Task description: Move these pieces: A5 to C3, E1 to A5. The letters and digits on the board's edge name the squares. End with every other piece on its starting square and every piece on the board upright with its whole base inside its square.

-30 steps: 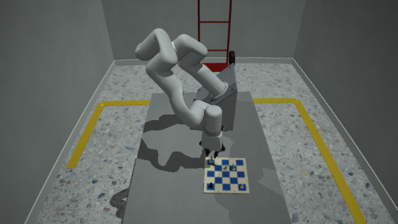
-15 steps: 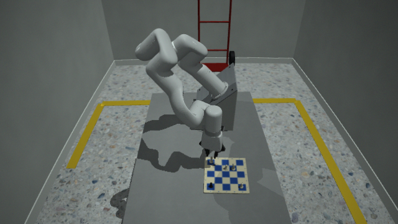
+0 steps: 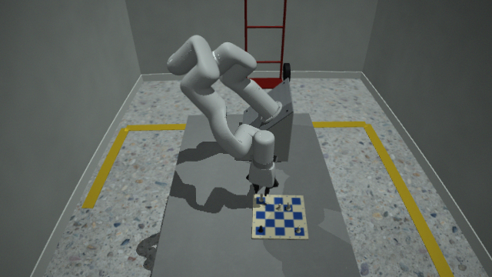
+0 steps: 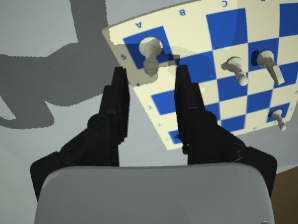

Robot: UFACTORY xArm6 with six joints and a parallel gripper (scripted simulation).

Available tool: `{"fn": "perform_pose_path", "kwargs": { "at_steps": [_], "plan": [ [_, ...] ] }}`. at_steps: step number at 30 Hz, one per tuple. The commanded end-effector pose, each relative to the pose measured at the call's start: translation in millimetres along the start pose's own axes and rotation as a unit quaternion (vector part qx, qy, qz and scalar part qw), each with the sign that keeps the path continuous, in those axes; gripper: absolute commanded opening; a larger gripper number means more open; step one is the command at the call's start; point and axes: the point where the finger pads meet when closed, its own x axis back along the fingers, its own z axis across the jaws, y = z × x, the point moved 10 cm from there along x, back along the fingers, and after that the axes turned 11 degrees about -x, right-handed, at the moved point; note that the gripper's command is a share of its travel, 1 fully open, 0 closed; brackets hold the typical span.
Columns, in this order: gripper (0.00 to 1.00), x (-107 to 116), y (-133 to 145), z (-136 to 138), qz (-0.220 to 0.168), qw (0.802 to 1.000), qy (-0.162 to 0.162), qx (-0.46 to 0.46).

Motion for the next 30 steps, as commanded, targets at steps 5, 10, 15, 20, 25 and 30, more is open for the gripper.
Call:
{"fn": "perform_pose_path", "kwargs": {
  "at_steps": [5,10,15,20,25,30],
  "plan": [
    [0.37,1,1,0,-0.001,1.0,0.001,0.0],
    [0.37,1,1,0,-0.001,1.0,0.001,0.0],
    [0.37,1,1,0,-0.001,1.0,0.001,0.0],
    [0.37,-1,1,0,-0.001,1.0,0.001,0.0],
    [0.37,-5,1,0,-0.001,1.0,0.001,0.0],
    [0.37,-15,1,0,-0.001,1.0,0.001,0.0]
  ]
}}
